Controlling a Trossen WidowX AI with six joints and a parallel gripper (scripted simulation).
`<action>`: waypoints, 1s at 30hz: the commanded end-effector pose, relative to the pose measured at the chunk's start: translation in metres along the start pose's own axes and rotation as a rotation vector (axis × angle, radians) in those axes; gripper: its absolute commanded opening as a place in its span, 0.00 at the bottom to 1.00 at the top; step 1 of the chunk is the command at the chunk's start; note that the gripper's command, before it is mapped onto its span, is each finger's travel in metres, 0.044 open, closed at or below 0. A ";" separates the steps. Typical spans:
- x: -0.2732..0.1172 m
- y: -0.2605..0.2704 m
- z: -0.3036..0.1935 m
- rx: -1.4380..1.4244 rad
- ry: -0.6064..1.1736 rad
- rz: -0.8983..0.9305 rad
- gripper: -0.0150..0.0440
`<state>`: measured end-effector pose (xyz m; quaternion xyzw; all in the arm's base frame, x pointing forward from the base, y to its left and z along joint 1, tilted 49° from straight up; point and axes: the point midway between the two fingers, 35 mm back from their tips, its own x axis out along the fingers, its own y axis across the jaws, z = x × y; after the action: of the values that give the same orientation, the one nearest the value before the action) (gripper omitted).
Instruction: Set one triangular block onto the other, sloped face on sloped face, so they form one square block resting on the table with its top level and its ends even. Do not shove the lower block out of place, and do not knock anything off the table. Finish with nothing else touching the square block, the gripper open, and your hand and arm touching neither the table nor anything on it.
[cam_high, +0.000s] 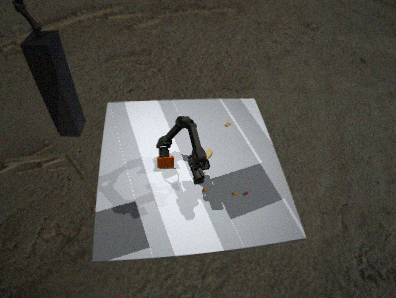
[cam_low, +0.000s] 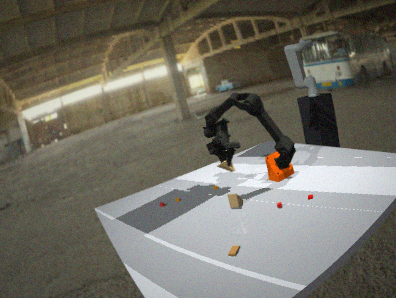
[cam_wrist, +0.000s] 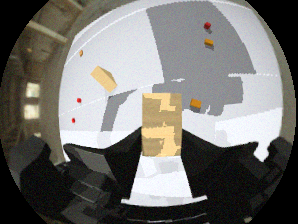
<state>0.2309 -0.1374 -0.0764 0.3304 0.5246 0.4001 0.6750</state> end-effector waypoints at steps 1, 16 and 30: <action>0.000 0.002 0.000 -0.147 -0.012 -0.008 0.25; 0.000 0.003 0.000 -0.474 -0.025 -0.033 0.25; -0.006 0.055 0.030 -0.517 -0.029 -0.032 0.25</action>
<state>0.2453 -0.1249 -0.0341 0.1433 0.4041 0.5038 0.7499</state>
